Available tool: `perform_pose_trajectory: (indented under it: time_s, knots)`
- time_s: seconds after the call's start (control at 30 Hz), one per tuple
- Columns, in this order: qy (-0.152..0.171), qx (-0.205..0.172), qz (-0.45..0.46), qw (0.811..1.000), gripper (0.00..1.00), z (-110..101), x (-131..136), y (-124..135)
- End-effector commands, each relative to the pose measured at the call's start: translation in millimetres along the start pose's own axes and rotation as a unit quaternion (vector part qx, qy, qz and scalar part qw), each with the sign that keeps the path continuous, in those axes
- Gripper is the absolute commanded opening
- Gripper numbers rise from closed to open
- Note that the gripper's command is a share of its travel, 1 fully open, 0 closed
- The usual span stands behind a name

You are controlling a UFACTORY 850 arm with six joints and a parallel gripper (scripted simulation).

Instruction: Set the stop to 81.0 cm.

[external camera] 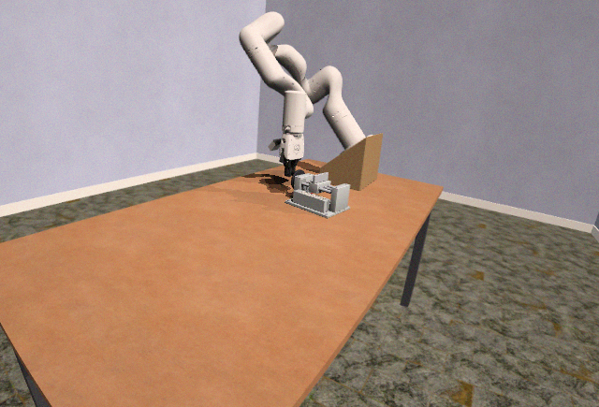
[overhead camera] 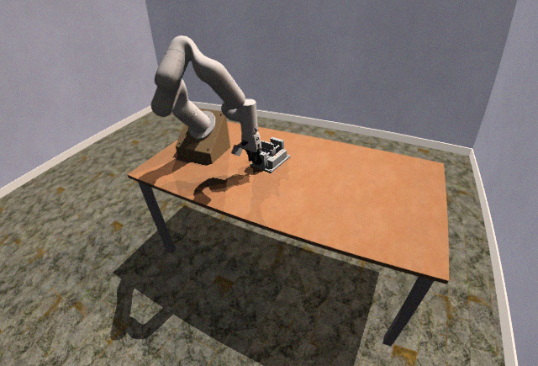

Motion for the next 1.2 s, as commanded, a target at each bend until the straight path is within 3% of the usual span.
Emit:
perform_pose_trajectory:
  time_s: [0.0,1.17]
  knots:
    - [0.0,0.0,0.0,1.0,0.06,-0.1,-1.0,0.4]
    - [0.0,0.0,0.0,1.0,0.06,8.8,-13.0,2.9]
Point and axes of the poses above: the point where the finger pads meet when closed, its own z axis out along the fingers, its own x axis across the jaws, y = z × x, the point moved 2 cm from there along -z, back along the fingers, and after that the axes turned 12 degrees about z, right-handed, at the moved point
